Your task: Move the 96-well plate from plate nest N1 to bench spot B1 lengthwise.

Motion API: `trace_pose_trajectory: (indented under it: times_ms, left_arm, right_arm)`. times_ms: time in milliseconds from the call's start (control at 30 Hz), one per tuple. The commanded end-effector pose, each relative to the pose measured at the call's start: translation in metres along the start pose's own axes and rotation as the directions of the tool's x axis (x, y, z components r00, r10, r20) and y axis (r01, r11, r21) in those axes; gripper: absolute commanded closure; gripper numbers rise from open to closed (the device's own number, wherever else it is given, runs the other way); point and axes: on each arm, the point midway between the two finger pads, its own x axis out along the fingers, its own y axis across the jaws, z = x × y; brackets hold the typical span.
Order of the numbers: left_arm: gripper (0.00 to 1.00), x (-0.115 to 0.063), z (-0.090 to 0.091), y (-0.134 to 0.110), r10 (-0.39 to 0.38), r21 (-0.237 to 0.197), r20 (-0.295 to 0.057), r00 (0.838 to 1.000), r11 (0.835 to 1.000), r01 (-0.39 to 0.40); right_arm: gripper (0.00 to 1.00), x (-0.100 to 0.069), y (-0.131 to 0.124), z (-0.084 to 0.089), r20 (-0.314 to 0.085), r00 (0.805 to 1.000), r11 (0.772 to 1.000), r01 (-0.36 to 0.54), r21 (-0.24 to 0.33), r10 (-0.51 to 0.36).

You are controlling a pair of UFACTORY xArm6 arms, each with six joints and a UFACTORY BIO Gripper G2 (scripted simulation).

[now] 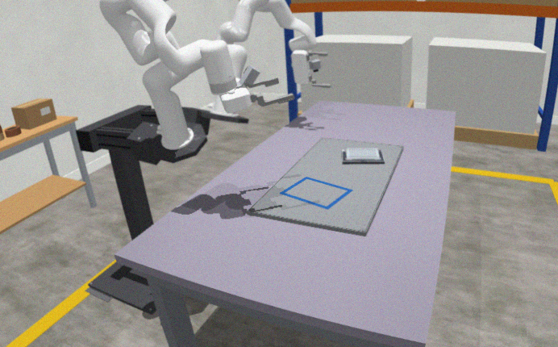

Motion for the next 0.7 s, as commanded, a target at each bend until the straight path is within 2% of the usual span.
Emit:
trace_pose_trajectory:
  times_ms: [0,200,400,467,567,667]
  left_arm:
    - [0.0,-0.001,0.001,-0.003,0.004,0.001,-0.003,1.0,1.0,-0.004]
    - [0.0,-0.008,-0.006,-0.01,0.042,-0.003,-0.037,0.998,0.999,-0.043]
    - [0.0,-0.026,-0.021,-0.024,0.138,-0.003,-0.116,0.984,0.99,-0.139]
    - [0.0,-0.026,-0.021,-0.024,0.138,-0.003,-0.116,0.984,0.99,-0.139]
    - [0.0,-0.041,-0.031,-0.033,0.21,0.006,-0.169,0.963,0.977,-0.212]
    - [0.0,-0.061,-0.044,-0.043,0.296,0.027,-0.226,0.928,0.954,-0.298]
  right_arm:
    - [0.0,0.001,-0.001,0.002,0.003,1.0,1.0,0.0,-0.003,0.0]
    - [0.0,0.001,-0.001,0.002,0.003,1.0,1.0,0.0,-0.003,0.0]
    - [0.0,0.001,-0.001,0.002,0.003,1.0,1.0,0.0,-0.003,0.0]
    - [0.0,0.001,-0.001,0.002,0.003,1.0,1.0,0.0,-0.003,0.0]
    - [0.0,0.001,-0.001,0.002,0.003,1.0,1.0,0.0,-0.003,0.0]
    - [0.0,0.001,-0.001,0.002,0.003,1.0,1.0,0.0,-0.003,0.0]
